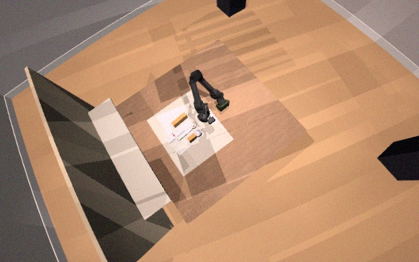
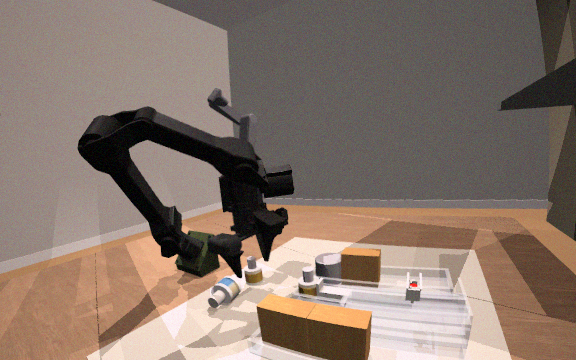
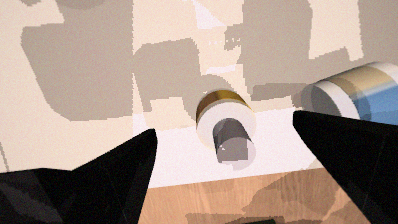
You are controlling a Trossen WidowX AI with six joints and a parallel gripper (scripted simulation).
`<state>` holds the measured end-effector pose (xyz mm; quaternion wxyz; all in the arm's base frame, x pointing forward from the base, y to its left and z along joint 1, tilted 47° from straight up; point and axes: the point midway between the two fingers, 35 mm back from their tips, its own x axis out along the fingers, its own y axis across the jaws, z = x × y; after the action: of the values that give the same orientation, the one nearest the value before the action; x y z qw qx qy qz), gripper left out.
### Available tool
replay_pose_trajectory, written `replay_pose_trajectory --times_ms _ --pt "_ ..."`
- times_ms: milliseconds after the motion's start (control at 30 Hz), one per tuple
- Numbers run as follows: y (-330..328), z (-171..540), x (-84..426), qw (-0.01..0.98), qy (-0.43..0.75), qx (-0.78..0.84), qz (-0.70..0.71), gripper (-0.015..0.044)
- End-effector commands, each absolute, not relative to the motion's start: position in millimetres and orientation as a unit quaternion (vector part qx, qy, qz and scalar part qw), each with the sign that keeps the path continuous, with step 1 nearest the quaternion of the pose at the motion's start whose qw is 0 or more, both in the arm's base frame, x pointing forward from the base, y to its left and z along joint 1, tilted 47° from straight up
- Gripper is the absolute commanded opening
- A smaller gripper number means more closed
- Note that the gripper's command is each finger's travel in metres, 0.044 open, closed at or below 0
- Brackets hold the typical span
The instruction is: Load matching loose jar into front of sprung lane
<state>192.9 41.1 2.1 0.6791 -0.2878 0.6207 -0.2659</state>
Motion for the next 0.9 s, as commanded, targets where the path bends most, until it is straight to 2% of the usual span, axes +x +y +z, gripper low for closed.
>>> replay_pose_trajectory --times_ms 0,100,433,633,800,867 --pt "34.4 -2.1 191.4 0.676 0.622 -0.293 -0.266 0.0440" --pt "32.7 -3.6 191.4 0.676 0.621 -0.294 -0.266 0.0440" --pt "32.7 -3.6 191.4 0.676 0.621 -0.294 -0.266 0.0177" --pt "32.7 -3.6 191.4 0.676 0.621 -0.294 -0.266 0.0138" --pt "42.9 3.3 192.5 0.676 0.622 -0.293 -0.265 0.0006" --pt "51.1 9.3 192.9 0.676 0.622 -0.292 -0.264 0.0000"
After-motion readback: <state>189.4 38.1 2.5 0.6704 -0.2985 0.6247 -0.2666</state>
